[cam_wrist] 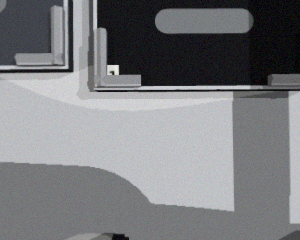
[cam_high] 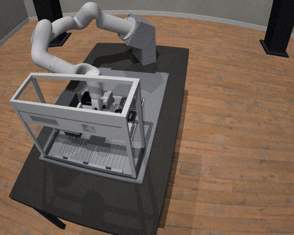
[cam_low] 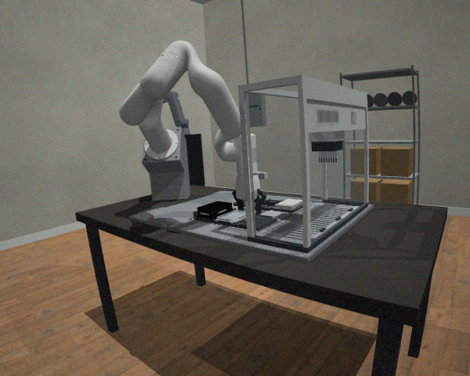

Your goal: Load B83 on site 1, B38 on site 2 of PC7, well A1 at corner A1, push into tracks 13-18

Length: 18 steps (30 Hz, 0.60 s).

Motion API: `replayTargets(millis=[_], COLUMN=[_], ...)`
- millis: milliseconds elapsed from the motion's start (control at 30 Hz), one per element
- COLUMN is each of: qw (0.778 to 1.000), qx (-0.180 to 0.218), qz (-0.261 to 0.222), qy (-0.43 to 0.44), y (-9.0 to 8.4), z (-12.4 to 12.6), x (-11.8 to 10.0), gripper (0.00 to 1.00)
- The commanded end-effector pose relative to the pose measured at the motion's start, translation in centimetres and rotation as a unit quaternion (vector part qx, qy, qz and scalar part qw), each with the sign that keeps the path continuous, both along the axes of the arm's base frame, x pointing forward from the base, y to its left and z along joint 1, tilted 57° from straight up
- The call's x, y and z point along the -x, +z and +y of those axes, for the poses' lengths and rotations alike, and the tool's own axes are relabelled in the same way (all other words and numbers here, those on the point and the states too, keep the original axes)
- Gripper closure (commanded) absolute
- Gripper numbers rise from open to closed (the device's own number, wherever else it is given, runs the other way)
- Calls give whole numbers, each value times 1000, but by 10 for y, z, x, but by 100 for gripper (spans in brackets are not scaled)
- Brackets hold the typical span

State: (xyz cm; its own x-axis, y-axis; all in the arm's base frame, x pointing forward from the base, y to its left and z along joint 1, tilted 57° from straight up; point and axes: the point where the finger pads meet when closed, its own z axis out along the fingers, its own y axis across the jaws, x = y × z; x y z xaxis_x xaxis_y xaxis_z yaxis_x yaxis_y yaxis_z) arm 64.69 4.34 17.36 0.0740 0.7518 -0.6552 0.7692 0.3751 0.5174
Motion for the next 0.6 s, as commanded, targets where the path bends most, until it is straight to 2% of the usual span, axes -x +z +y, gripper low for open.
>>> replayTargets(millis=[0,567], qw=[1000,1000], qx=[0,0], qz=[0,0], qy=[0,0], y=[0,3], z=[0,-3], x=[0,0], gripper=[0,0])
